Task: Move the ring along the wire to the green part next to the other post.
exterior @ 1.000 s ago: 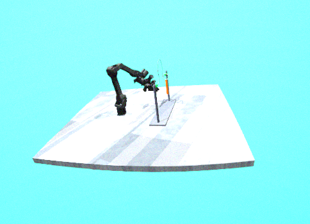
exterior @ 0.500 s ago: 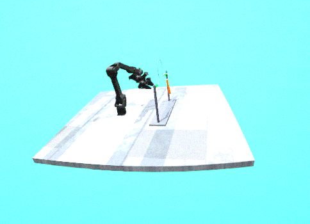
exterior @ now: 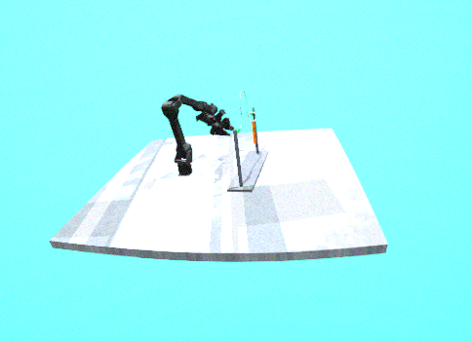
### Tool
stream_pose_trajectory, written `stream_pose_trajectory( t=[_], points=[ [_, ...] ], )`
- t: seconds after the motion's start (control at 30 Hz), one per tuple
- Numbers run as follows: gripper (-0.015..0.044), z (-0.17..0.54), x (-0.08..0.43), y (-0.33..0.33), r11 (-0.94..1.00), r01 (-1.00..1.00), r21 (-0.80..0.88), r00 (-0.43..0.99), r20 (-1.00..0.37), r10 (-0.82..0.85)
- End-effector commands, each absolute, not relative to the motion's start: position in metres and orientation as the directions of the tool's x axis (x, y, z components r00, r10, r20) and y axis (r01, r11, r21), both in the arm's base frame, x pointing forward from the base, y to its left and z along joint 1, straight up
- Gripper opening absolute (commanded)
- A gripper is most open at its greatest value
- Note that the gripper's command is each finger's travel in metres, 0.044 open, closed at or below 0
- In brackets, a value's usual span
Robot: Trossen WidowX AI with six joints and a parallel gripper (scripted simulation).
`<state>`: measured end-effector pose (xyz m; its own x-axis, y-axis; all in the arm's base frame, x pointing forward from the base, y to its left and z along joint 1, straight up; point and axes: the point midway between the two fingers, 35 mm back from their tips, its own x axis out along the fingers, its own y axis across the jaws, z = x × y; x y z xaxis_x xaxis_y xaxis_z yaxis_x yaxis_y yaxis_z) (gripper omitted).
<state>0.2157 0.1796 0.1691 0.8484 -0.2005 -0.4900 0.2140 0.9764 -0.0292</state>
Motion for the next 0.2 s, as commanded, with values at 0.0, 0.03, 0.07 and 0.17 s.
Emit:
stream_pose_trajectory(
  t=[0.0, 0.03, 0.07, 0.17],
  points=[
    [0.044, 0.1697, 0.2159, 0.1792, 0.976, 0.217, -0.029, 0.85, -0.487, -0.203],
    [0.044, 0.1697, 0.2159, 0.1792, 0.976, 0.217, -0.029, 0.85, -0.487, -0.203],
    [0.044, 0.1697, 0.2159, 0.1792, 0.976, 0.217, -0.029, 0.85, -0.487, -0.203],
    [0.044, 0.1697, 0.2159, 0.1792, 0.976, 0.217, -0.029, 0.85, -0.487, -0.203]
  ],
)
